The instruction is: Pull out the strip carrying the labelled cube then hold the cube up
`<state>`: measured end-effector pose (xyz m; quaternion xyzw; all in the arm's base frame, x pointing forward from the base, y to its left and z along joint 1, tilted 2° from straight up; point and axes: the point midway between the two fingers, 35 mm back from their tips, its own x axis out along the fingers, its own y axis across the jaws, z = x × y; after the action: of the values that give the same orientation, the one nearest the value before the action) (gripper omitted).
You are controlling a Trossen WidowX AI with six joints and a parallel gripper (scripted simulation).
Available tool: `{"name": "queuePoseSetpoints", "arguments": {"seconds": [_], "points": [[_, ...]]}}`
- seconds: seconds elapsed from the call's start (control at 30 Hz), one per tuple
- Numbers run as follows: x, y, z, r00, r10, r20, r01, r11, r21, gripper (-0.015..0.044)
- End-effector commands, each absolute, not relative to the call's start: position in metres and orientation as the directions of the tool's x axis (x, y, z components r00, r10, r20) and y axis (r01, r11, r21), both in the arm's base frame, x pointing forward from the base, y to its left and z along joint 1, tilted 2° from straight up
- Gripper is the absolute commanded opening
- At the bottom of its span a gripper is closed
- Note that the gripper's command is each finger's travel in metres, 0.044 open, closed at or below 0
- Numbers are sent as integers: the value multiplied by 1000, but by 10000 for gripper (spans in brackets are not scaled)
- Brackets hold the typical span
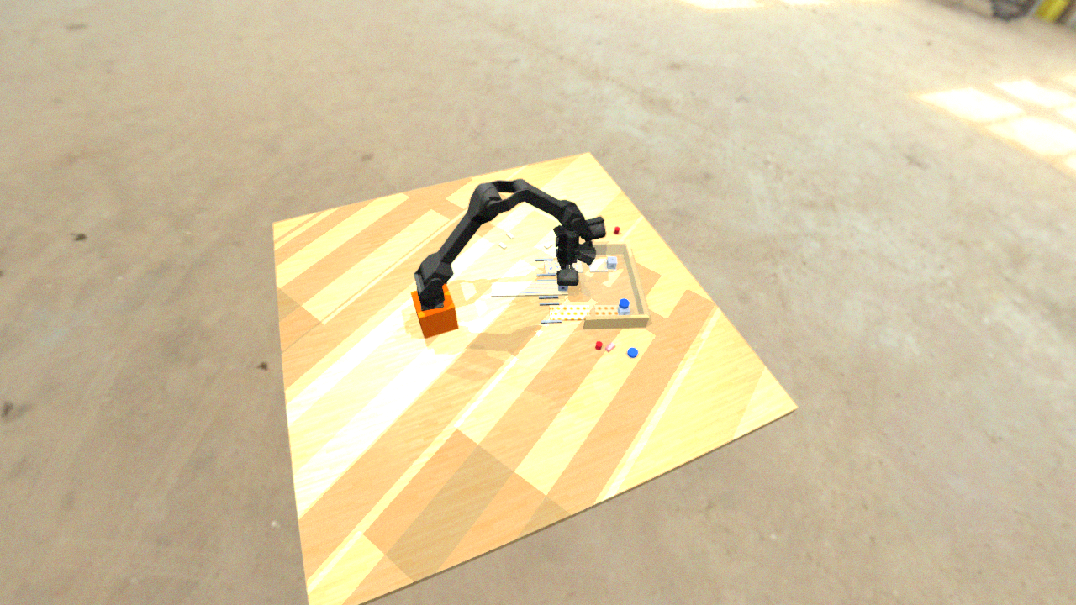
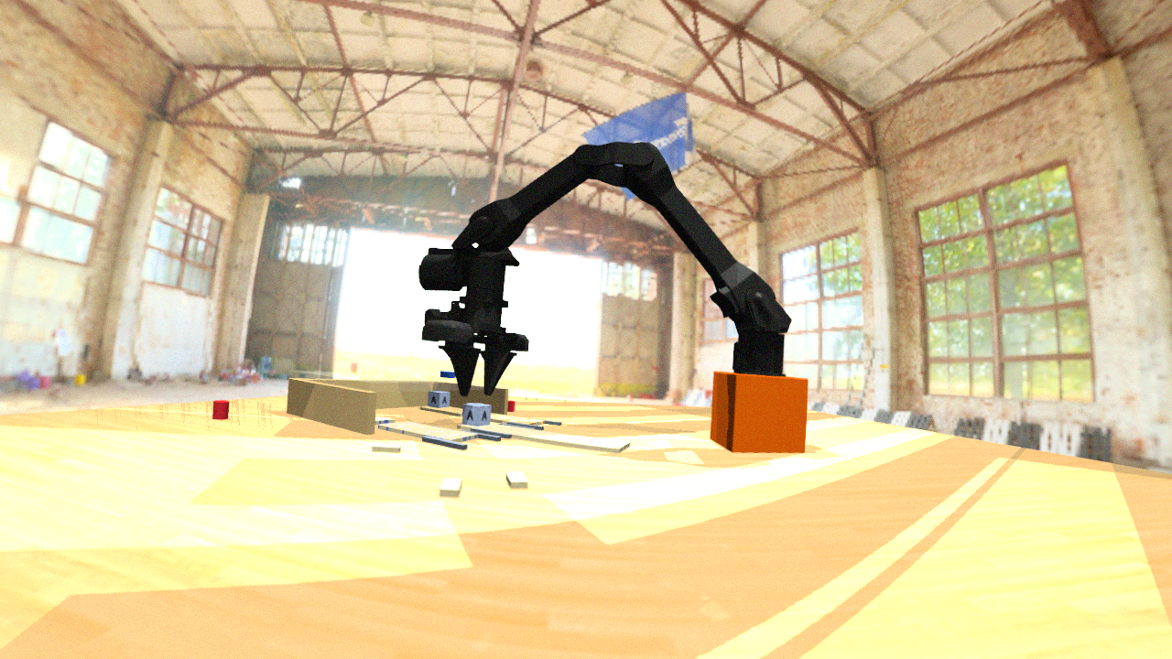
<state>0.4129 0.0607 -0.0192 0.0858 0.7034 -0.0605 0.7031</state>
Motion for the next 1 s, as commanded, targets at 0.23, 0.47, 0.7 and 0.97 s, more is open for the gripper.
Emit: {"name": "queuePoseSetpoints", "arguments": {"seconds": [0.23, 0.47, 0.7, 0.97], "points": [[412, 60, -39, 0, 32, -999, 202, 979, 31, 250], [412, 60, -50, 0, 32, -999, 202, 979, 31, 250], [411, 60, -58, 0, 32, -999, 202, 979, 31, 250], [412, 61, -55, 0, 35, -999, 205, 978, 35, 125]]}}
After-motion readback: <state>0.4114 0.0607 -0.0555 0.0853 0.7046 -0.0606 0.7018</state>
